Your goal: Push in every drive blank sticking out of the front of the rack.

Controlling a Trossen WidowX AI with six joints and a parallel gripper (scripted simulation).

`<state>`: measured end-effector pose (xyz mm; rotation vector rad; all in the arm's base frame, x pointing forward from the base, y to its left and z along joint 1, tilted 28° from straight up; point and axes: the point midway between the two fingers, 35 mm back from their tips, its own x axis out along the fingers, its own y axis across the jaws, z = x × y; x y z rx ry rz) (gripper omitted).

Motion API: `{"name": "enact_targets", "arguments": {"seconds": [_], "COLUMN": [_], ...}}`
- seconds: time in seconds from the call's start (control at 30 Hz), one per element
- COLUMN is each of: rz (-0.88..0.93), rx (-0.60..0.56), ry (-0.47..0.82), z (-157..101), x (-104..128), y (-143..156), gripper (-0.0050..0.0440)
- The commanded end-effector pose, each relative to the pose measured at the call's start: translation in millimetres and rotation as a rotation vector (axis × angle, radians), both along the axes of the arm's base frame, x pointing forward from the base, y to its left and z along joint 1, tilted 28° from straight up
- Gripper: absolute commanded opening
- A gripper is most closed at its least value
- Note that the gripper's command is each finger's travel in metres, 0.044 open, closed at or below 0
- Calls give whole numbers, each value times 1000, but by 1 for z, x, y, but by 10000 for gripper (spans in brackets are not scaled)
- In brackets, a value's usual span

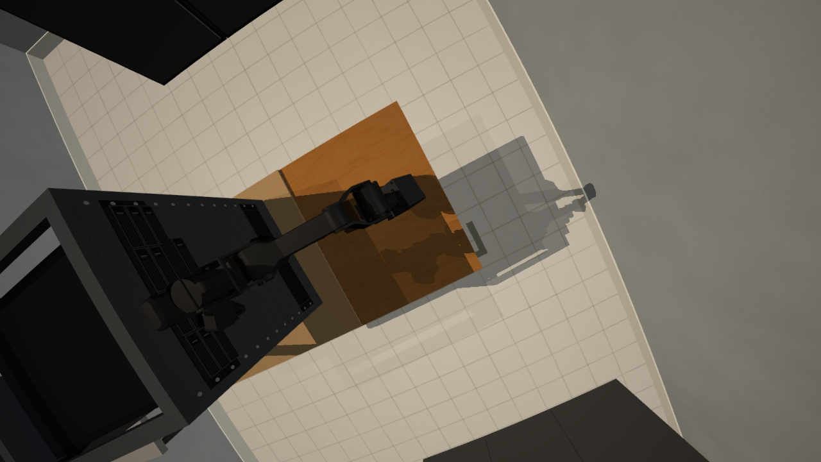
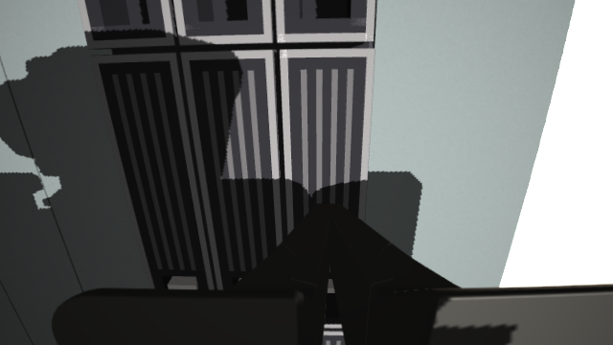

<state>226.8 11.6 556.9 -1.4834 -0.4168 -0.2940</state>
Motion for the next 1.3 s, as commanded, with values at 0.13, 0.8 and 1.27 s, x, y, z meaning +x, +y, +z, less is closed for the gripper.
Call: {"name": "enact_targets", "arguments": {"seconds": [0.13,0.8,1.27], "rz": [0,0,0], "rx": [-2,-2,-2], "ry": [-28,-28,-28], "z": [11,-12,-26], "x": [-5,-48,-56], "y": [0,-3,-3], "gripper": [-50,-50,-50]}}
